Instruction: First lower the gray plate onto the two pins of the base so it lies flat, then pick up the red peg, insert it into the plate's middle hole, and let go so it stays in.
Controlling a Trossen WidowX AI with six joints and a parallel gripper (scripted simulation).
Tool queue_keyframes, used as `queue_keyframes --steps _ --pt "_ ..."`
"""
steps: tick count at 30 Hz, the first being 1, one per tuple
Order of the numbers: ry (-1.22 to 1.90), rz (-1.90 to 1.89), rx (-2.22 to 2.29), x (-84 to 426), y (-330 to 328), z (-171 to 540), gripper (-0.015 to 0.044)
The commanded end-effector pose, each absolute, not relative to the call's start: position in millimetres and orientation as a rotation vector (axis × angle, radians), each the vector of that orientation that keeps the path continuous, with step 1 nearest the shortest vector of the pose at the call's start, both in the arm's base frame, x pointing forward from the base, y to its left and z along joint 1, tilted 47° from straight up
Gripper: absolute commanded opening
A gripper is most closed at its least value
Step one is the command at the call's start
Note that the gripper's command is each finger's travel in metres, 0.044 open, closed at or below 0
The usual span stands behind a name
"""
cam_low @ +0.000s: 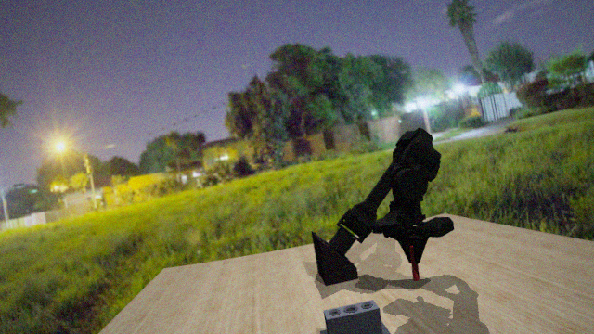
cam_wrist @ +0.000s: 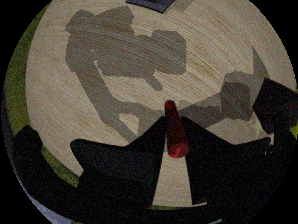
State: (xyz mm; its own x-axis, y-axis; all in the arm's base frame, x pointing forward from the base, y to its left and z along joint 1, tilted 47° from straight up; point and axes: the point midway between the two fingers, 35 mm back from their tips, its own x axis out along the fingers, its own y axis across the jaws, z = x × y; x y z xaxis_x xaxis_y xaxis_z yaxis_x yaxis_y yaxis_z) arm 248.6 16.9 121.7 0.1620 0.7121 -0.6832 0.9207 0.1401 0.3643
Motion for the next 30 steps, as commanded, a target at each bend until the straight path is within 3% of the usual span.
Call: queue_keyframes --steps 1,12,30 --pt "1.599 -0.335 1.626 248.1 5.5 130.7 0.0000" --pt "1.604 -0.362 1.660 243.5 -20.9 154.0 0.0000" --pt "1.598 -0.343 1.635 273.8 -45.2 128.3 0.0000"
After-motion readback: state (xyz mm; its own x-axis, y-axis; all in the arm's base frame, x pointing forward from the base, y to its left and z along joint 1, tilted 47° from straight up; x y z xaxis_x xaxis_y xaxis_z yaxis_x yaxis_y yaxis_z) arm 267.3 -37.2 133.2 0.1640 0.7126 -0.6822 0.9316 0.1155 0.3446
